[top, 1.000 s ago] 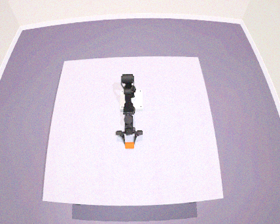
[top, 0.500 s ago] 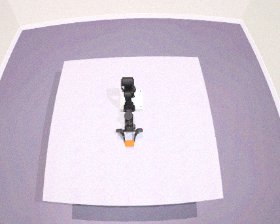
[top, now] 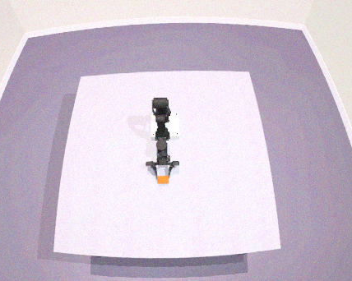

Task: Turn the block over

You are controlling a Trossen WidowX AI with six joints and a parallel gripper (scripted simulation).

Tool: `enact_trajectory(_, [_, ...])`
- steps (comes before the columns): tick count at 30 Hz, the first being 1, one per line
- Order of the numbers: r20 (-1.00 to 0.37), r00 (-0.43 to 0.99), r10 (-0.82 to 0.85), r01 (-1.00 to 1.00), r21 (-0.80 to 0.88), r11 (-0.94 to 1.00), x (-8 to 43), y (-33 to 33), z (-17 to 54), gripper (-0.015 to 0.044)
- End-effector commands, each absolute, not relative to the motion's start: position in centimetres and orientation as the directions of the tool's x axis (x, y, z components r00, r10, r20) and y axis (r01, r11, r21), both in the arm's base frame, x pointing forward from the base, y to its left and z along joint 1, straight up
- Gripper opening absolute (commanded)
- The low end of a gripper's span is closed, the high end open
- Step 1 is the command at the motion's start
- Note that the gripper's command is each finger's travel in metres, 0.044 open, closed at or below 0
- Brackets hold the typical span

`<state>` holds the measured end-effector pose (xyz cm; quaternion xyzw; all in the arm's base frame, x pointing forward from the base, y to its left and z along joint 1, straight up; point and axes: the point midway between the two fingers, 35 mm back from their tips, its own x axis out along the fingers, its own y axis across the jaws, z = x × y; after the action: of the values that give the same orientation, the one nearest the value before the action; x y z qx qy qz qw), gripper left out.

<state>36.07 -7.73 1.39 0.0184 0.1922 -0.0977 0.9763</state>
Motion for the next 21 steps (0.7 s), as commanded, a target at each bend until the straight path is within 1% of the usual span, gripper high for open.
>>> enact_trajectory(1, [-0.376, 0.909, -0.18, 0.195, 0.002, 0.981, 36.1, -7.69, 1.44, 0.0157])
enact_trajectory(12, [-0.376, 0.909, -0.18, 0.195, 0.002, 0.981, 36.1, -7.69, 1.44, 0.044])
enact_trajectory(21, [-0.376, 0.909, -0.18, 0.195, 0.002, 0.981, 36.1, -7.69, 1.44, 0.044])
